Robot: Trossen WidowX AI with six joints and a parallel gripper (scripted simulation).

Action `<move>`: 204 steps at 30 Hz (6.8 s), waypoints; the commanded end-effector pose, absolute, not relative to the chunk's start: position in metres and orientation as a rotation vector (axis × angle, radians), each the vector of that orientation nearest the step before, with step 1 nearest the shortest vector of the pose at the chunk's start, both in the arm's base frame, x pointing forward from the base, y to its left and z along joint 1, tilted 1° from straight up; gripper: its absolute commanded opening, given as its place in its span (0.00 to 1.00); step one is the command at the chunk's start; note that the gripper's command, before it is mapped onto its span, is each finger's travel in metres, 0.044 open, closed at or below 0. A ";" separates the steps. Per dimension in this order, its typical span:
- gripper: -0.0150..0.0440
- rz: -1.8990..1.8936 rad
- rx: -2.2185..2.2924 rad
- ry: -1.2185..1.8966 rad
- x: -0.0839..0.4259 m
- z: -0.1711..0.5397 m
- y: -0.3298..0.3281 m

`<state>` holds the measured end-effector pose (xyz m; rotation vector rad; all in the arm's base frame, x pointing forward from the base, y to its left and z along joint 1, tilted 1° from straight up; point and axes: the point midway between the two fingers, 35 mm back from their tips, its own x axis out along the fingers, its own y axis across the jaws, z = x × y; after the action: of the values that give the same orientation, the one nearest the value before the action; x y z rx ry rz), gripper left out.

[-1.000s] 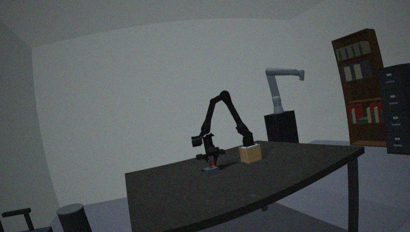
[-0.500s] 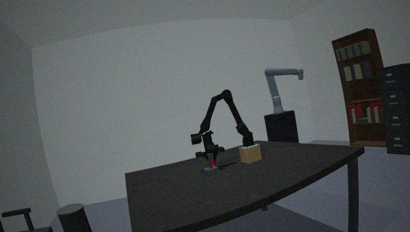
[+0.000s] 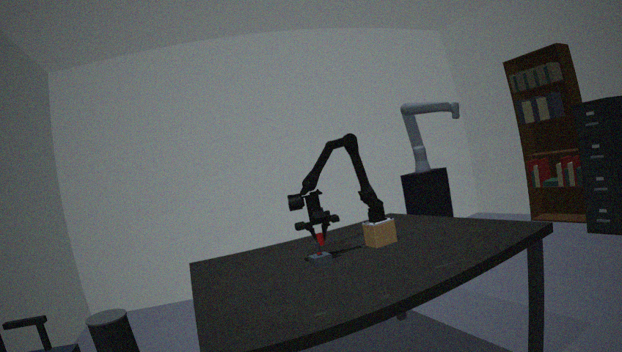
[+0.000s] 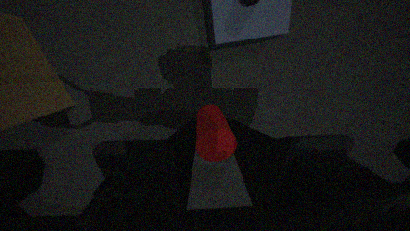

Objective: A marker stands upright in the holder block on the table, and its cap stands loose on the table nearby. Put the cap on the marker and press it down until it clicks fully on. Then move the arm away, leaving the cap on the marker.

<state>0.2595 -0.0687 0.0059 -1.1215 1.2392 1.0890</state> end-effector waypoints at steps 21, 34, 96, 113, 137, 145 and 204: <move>0.25 1.092 -1.126 1.233 0.293 0.045 -0.015; 0.25 1.091 -1.122 1.230 0.306 0.069 0.027; 0.25 1.092 -1.120 1.229 0.308 0.000 0.044; 0.25 1.092 -1.120 1.229 0.313 -0.009 0.045; 0.88 1.094 -1.118 1.226 0.312 -0.009 0.046; 1.00 1.093 -1.118 1.226 0.314 0.018 0.046; 0.25 0.033 -0.015 1.530 0.310 0.064 0.038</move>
<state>0.3123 0.0386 0.0722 -0.0152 1.5196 0.0396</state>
